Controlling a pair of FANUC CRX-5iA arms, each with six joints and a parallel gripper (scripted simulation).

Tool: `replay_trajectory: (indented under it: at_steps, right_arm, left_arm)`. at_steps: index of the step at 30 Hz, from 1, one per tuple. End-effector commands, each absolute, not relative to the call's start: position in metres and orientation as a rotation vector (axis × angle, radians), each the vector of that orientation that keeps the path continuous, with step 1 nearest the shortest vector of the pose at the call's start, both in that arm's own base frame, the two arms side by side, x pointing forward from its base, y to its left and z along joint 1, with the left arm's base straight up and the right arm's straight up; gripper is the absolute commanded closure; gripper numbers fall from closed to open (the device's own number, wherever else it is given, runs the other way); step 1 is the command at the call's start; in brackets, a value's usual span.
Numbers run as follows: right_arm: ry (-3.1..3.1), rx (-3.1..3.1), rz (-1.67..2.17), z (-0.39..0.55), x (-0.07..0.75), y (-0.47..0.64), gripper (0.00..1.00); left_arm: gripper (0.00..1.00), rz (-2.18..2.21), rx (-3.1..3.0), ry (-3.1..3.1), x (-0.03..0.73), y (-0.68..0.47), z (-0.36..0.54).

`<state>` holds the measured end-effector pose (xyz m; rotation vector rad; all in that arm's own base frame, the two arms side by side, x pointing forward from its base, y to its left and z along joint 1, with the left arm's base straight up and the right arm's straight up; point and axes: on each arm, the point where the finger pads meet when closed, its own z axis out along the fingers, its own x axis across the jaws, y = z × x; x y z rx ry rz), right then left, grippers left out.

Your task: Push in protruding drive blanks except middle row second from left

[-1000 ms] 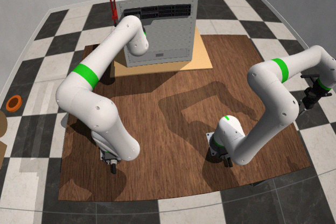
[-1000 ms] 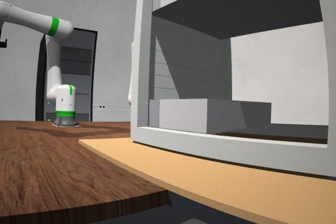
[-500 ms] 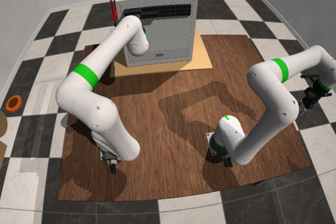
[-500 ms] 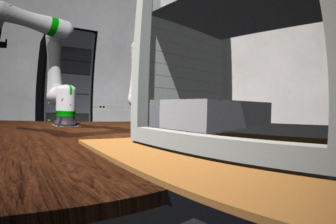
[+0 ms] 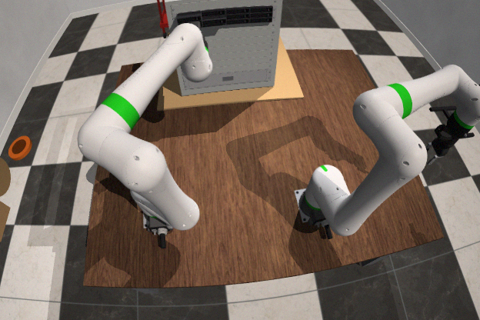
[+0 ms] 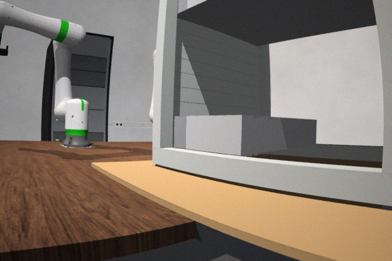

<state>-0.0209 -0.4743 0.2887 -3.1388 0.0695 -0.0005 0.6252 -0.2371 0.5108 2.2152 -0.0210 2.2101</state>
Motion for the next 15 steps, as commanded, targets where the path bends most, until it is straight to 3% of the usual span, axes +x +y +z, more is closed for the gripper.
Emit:
replay_trajectory:
  at_steps: [1,15]
  right_arm:
    - [0.07,-3.141,0.0,0.29,-0.021,-0.475,0.0]
    - [0.07,-3.141,0.0,0.29,-0.021,-0.475,0.0]
  left_arm:
    - [1.0,2.212,2.212,-0.02,0.614,-0.237,0.512]
    - [1.0,2.212,2.212,-0.02,0.548,-0.236,0.512]
